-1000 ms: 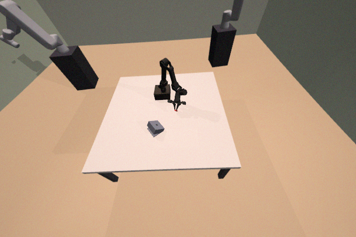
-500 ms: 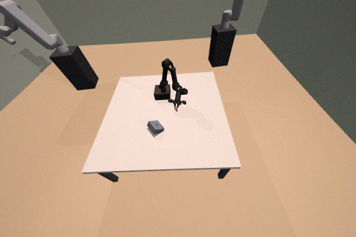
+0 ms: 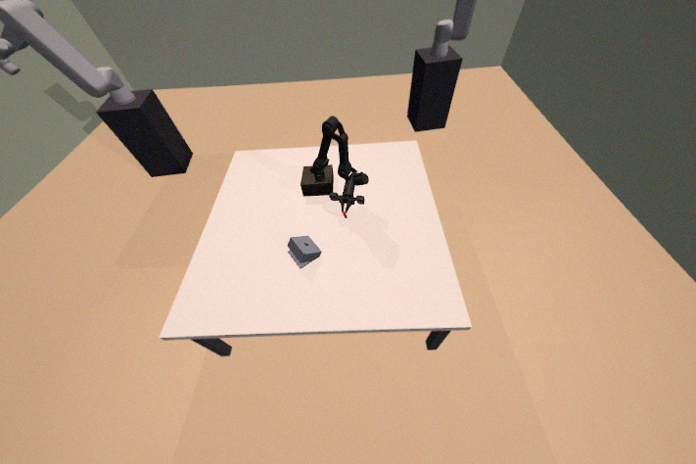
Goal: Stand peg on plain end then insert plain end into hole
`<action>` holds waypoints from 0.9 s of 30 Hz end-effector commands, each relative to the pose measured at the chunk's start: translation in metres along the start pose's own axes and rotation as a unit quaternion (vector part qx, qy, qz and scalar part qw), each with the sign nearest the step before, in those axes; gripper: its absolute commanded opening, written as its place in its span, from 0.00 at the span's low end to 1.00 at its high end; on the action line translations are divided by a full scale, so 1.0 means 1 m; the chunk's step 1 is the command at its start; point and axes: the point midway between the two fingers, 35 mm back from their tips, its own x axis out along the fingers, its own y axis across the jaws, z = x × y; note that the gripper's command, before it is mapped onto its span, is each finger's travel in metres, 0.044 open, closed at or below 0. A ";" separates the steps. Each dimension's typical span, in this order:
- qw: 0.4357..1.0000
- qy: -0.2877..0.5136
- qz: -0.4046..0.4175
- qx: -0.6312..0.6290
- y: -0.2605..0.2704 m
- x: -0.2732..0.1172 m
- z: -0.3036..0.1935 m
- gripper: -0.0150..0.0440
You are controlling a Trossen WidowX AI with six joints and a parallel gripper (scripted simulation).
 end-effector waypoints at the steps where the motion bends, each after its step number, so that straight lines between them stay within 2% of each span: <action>1: 1.000 0.019 0.003 -0.004 0.003 -0.002 0.004 0.34; 23: 0.994 0.113 0.003 -0.006 0.003 -0.015 0.013 0.34; 27: 0.995 0.100 0.003 -0.005 0.003 -0.015 0.012 0.34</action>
